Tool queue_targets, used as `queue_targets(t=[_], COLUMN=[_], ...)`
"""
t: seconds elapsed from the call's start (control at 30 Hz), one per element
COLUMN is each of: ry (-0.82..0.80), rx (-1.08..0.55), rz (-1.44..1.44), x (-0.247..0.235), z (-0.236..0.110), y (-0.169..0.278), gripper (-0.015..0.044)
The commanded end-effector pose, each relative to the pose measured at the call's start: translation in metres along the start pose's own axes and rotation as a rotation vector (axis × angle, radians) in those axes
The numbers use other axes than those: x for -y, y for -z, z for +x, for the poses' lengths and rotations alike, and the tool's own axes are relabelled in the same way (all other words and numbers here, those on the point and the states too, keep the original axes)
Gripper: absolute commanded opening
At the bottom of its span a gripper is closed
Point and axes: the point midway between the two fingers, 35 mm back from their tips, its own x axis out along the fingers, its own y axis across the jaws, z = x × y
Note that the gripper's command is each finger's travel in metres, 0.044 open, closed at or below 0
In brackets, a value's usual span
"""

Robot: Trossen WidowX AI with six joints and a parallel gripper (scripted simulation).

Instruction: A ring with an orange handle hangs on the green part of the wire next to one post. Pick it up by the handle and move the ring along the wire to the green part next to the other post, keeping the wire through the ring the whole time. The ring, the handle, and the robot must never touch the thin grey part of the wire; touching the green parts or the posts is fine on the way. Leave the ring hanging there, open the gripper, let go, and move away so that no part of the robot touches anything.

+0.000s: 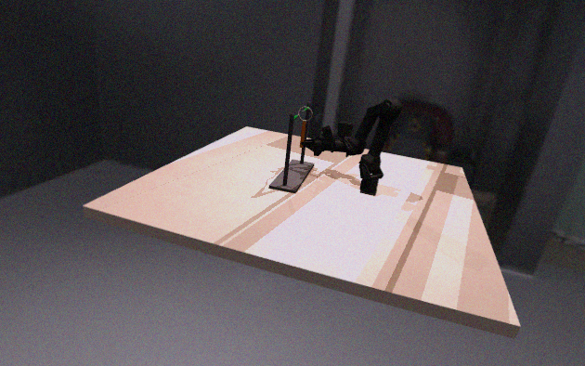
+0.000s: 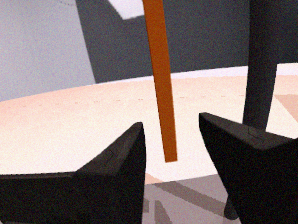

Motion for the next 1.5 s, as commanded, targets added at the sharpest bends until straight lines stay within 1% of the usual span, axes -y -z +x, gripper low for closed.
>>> queue_targets(t=[0.0,0.6,1.47], ry=[0.002,0.002,0.002], rx=[0.003,0.007,0.007], rz=[0.005,0.006,0.006], x=[0.001,-0.002,-0.002], z=[0.008,0.035,0.035], y=[-0.001,0.001,0.002], gripper=[0.0160,0.0160,0.0160])
